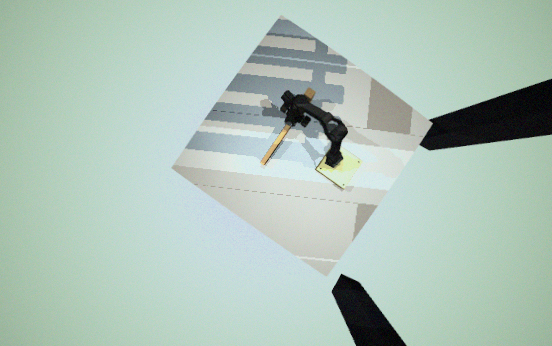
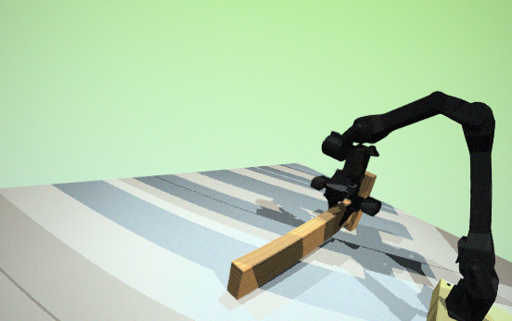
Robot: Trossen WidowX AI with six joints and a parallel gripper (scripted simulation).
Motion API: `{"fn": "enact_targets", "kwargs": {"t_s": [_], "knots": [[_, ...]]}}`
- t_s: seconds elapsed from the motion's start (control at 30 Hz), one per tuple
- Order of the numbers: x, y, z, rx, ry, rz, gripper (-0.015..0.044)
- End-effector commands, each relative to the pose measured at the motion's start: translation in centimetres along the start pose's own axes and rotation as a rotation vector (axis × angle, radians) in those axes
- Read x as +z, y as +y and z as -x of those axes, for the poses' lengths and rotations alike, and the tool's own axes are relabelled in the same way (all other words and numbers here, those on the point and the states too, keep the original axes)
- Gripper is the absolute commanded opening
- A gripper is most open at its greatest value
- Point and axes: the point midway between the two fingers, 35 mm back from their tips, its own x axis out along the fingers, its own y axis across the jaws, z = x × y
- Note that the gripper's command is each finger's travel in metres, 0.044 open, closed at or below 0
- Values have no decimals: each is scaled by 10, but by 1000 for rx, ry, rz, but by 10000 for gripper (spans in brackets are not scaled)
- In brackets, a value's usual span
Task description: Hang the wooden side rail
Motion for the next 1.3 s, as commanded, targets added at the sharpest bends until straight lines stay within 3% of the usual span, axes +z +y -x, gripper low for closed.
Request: {"fn": "enact_targets", "kwargs": {"t_s": [0.0, 1.27], "knots": [[-1, -1, 1, -4, 3, 4, 0], [-5, -1, 2, -4, 3, 4, 0]]}}
